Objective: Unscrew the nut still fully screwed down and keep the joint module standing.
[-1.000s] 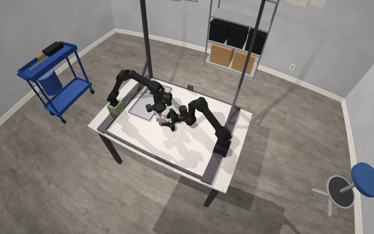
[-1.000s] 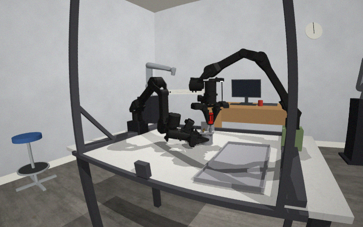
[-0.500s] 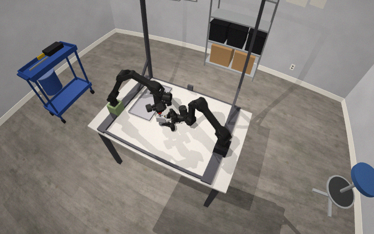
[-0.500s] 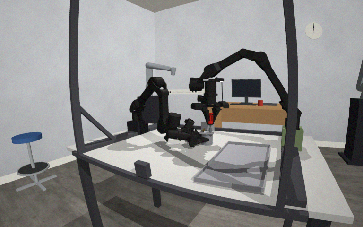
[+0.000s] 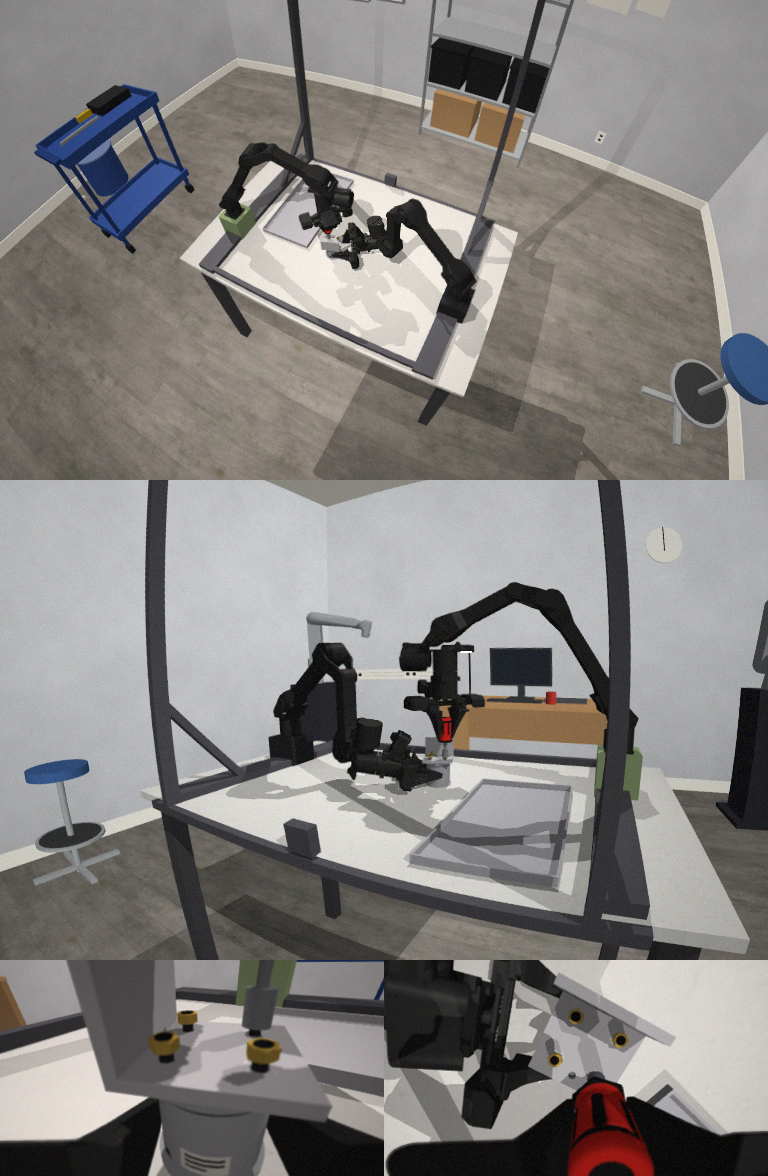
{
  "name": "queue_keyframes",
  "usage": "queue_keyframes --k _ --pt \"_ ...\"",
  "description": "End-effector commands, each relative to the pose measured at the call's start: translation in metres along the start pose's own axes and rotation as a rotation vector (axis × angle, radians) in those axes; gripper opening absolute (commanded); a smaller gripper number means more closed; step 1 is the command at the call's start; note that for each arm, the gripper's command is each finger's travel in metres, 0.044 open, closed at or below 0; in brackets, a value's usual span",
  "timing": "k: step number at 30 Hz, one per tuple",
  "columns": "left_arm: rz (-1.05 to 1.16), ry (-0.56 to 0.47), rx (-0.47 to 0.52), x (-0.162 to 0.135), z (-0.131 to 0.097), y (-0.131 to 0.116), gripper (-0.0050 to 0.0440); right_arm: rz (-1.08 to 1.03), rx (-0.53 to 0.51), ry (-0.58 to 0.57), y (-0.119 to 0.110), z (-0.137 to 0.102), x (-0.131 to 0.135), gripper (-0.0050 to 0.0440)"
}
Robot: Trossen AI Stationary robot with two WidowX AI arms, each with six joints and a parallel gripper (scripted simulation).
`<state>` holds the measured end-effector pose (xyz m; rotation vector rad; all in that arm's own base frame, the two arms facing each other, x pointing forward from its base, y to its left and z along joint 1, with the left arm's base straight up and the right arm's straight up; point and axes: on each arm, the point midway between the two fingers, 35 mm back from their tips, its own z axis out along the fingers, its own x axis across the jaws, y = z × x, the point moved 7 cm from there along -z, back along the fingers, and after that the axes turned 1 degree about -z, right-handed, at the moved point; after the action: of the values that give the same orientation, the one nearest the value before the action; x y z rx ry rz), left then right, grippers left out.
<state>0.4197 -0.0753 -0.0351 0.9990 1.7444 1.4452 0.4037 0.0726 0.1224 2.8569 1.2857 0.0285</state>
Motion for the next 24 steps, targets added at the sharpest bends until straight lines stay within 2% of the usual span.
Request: queue_keyframes --k 1,15,16,19,20,24 --pt "-0.027 -0.003 -0.027 -0.004 0.003 0.014 0.0245 -0.001 -0.044 0.054 0.003 -0.026 0.002 0.013" --pt "-0.027 -0.003 -0.027 -0.004 0.003 0.014 0.0245 -0.002 -0.04 0.057 0.003 -0.03 0.002 0.013" --pt "-0.027 -0.003 -0.027 -0.004 0.003 0.014 0.0245 -0.001 -0.026 0.036 0.002 -0.021 0.001 0.013" --pt "-0.027 -0.003 -0.027 -0.004 0.003 0.014 0.0245 -0.001 -0.026 0.036 0.002 -0.021 0.001 0.013" --pt "-0.027 -0.003 -0.027 -0.004 0.003 0.014 0.0245 -0.002 -0.039 0.058 0.003 -0.031 0.002 0.013" --pt "-0.027 -0.003 -0.027 -0.004 0.003 0.014 0.0245 -0.002 -0.036 0.06 0.004 -0.032 0.002 0.013"
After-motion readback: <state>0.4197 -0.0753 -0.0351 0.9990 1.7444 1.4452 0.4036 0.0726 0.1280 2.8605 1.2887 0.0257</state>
